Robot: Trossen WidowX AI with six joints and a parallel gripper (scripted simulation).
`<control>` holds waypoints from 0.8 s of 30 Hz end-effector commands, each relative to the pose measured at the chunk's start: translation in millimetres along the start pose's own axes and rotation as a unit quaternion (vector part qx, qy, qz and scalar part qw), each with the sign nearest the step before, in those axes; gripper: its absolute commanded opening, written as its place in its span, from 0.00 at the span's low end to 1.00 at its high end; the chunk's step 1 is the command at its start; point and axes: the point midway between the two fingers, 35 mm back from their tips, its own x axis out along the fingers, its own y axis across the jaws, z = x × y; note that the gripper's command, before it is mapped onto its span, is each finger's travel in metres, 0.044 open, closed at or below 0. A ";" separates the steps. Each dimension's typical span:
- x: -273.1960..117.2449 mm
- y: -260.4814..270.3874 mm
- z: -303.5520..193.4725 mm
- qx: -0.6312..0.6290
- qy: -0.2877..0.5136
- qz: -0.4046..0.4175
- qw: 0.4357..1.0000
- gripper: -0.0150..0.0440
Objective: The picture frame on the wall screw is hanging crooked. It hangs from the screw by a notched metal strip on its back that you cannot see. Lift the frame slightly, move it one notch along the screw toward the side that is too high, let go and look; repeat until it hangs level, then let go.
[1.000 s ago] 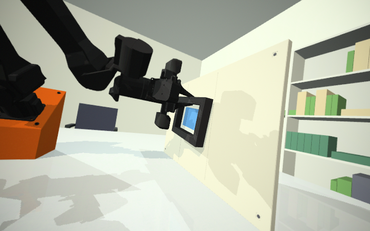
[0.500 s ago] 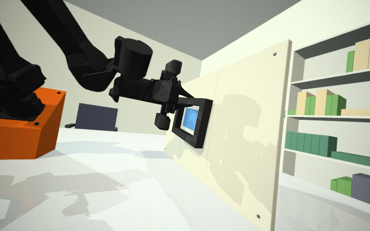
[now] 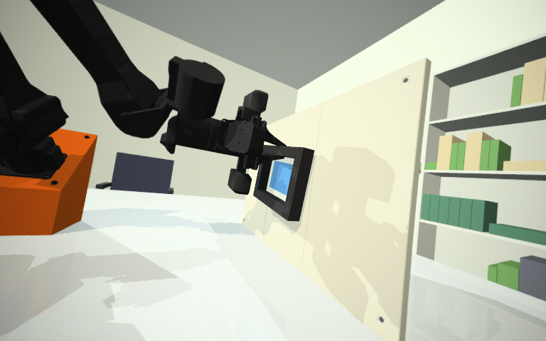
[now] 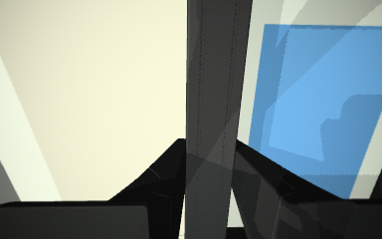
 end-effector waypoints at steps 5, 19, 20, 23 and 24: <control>0.0 -0.1 0.0 0.000 0.000 0.001 1.000 0.25; 0.0 -0.8 -0.1 -0.003 0.001 0.001 1.000 0.25; 0.0 -0.8 -0.1 -0.003 0.001 0.001 1.000 0.25; 0.1 -0.8 -0.1 -0.029 0.001 0.001 1.000 0.25; 0.1 -0.9 -0.2 -0.034 0.001 0.001 0.999 0.25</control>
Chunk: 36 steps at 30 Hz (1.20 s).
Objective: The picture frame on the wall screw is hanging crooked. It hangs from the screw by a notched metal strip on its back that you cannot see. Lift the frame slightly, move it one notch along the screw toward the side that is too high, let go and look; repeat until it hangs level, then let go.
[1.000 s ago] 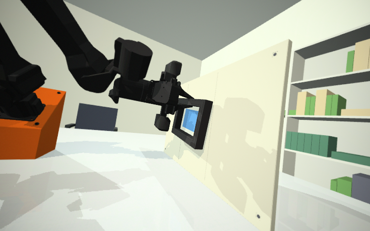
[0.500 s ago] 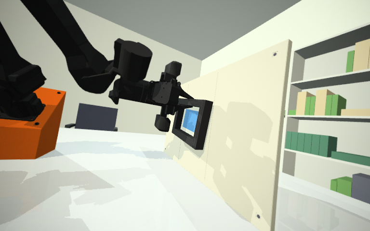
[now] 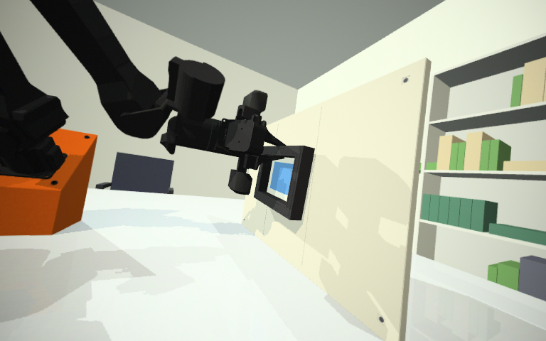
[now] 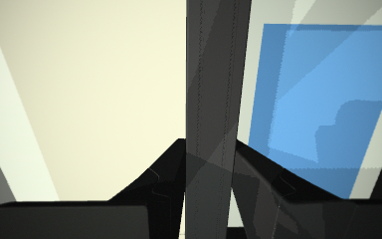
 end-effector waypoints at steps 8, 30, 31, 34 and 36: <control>0.0 -0.6 -0.1 -0.038 0.000 0.000 0.999 0.25; -1.3 -0.2 0.3 -0.046 0.000 0.000 0.999 0.69; -6.1 0.1 1.6 -0.043 0.000 0.000 0.999 0.69; -33.5 1.2 6.6 -0.026 0.001 0.000 1.000 0.69; -52.4 0.9 7.5 -0.014 0.001 0.000 1.000 0.69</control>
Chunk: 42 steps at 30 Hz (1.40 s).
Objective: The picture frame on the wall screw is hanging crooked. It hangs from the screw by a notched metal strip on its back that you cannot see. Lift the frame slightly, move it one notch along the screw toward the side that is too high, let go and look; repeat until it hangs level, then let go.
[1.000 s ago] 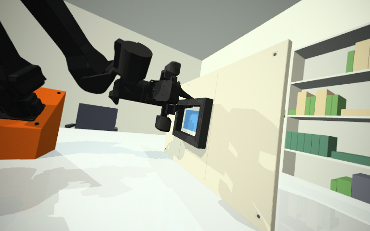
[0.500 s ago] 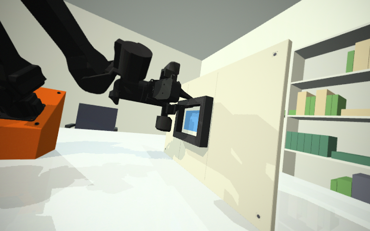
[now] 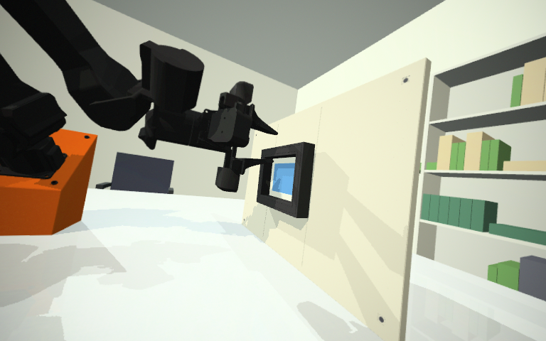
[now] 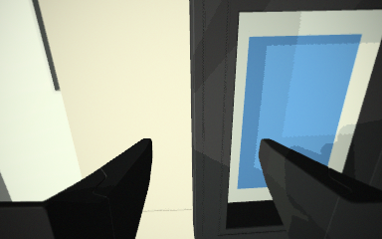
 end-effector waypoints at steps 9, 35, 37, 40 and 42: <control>-71.7 -7.1 -8.2 0.049 0.003 -0.002 0.999 0.69; -170.4 27.8 5.9 0.198 0.003 -0.004 0.980 0.69; -170.4 27.8 5.9 0.198 0.003 -0.004 0.980 0.69; -170.4 27.8 5.9 0.198 0.003 -0.004 0.980 0.69; -170.4 27.8 5.9 0.198 0.003 -0.004 0.980 0.69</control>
